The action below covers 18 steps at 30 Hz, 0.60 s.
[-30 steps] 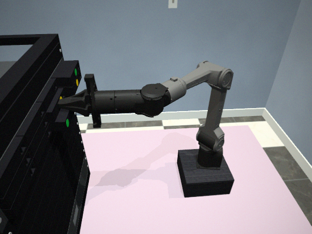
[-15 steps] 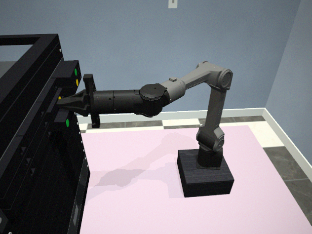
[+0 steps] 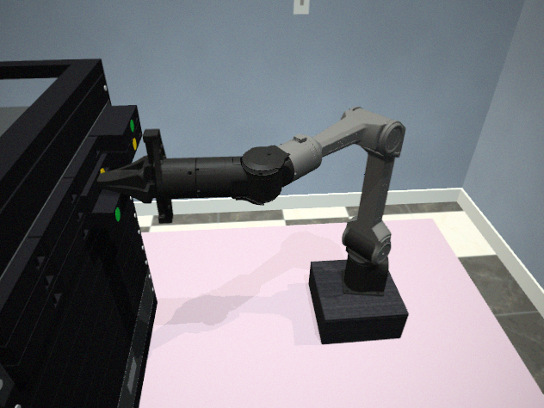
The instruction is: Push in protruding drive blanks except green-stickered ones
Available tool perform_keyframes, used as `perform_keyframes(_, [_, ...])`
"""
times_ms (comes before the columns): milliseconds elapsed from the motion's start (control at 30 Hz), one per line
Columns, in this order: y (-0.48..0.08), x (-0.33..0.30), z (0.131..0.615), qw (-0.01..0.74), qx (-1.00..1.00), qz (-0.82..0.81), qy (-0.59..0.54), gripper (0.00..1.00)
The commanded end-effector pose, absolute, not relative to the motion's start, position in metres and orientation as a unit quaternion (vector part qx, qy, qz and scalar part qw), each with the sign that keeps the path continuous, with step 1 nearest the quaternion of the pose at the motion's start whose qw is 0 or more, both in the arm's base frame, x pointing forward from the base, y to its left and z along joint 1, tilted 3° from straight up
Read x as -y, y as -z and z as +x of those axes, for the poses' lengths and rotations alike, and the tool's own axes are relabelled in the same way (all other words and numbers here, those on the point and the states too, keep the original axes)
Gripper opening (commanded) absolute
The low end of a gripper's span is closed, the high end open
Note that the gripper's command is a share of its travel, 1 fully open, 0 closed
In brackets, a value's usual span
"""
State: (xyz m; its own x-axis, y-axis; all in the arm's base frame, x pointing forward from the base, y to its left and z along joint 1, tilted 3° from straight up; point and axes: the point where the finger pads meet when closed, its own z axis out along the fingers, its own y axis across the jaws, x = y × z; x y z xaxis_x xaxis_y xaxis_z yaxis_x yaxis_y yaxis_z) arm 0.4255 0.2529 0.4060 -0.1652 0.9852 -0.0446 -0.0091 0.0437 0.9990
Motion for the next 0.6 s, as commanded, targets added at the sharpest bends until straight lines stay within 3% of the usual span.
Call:
perform_keyframes(0, [-0.4043,-0.2538,0.4281,0.469,-0.55,0.444,-0.529,0.0])
perform_keyframes(567, [-0.4037,-0.2544,0.431,0.469,-0.55,0.444,-0.529,0.0])
